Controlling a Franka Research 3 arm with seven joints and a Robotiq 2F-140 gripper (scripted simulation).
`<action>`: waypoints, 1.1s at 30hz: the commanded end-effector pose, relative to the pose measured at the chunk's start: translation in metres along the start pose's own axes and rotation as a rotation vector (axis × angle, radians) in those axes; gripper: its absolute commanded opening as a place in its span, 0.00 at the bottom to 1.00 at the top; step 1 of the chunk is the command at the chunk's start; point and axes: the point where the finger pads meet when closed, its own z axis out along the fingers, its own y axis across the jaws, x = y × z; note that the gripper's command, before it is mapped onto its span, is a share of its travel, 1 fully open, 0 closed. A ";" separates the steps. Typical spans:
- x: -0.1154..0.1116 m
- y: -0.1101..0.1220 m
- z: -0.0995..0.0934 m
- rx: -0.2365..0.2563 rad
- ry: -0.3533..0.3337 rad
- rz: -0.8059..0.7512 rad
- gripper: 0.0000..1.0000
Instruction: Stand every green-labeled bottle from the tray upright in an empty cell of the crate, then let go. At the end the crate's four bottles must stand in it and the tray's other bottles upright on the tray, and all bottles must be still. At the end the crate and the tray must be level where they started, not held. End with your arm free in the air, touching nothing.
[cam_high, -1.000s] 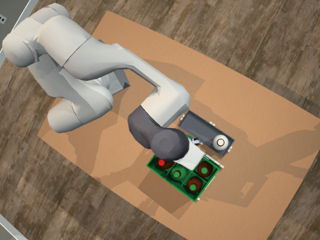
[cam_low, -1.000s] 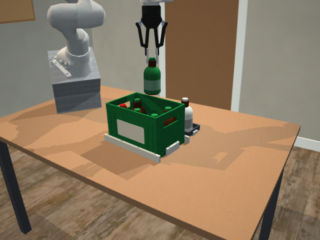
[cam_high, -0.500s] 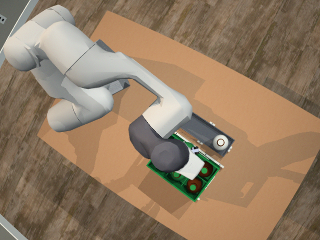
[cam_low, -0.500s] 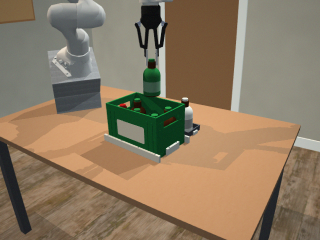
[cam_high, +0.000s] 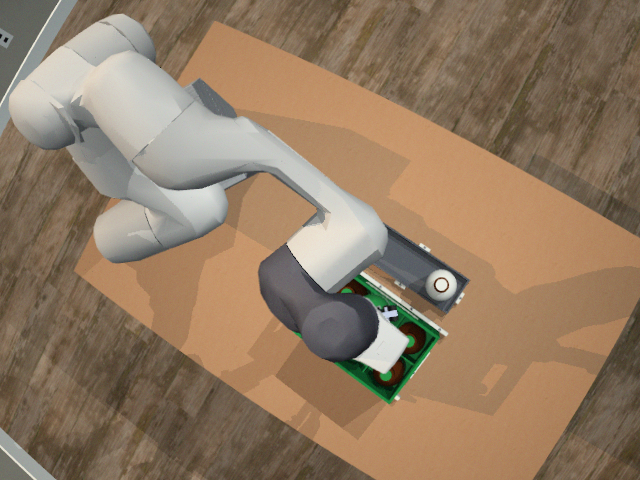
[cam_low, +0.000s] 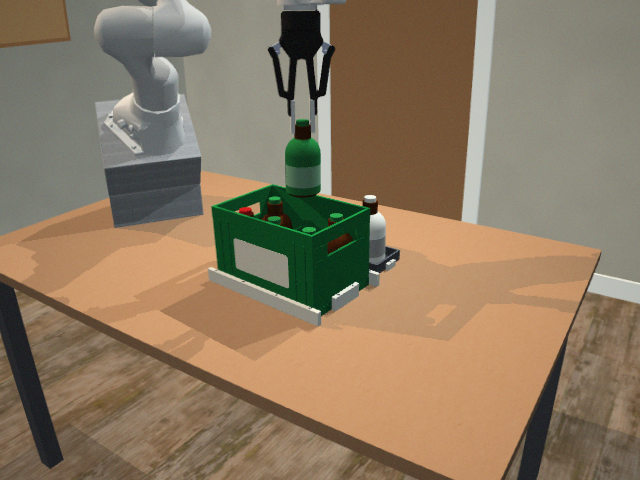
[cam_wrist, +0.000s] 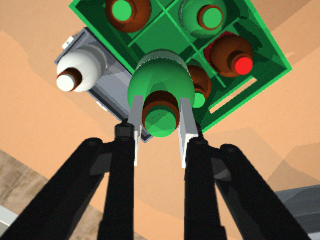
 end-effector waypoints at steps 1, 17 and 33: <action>0.008 -0.003 -0.004 0.008 0.013 -0.019 0.00; 0.017 -0.001 -0.004 0.008 0.013 -0.019 0.00; 0.018 -0.001 -0.004 0.008 0.013 -0.019 0.00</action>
